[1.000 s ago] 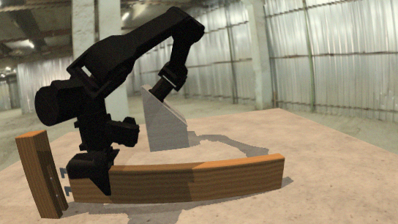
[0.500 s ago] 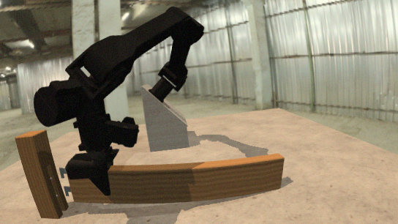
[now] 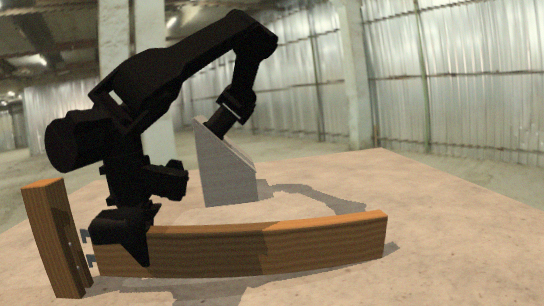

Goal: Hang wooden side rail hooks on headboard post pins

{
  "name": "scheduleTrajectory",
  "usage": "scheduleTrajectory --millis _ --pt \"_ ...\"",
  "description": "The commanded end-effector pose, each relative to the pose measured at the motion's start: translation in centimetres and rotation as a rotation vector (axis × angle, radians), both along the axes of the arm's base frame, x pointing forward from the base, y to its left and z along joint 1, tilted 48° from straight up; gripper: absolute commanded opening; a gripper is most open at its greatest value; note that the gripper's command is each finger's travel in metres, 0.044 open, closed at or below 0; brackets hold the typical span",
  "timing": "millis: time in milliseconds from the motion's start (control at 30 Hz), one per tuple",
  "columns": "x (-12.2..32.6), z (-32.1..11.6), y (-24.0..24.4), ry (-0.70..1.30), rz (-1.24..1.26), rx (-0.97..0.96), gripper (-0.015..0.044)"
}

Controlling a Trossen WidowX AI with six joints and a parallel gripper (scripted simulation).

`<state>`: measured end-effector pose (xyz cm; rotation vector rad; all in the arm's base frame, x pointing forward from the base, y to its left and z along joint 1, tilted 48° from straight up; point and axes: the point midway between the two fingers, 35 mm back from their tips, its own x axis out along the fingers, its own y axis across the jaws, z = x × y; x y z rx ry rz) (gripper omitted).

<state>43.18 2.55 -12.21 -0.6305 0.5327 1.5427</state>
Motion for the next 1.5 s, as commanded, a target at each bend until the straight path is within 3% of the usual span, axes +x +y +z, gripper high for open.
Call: scheduleTrajectory --millis 0,1467 --pt "0.37 0.19 -0.81 -0.011 -0.014 -0.004 0.0000" --pt "0.11 -0.33 -0.91 -0.010 -0.014 -0.004 0.0000"
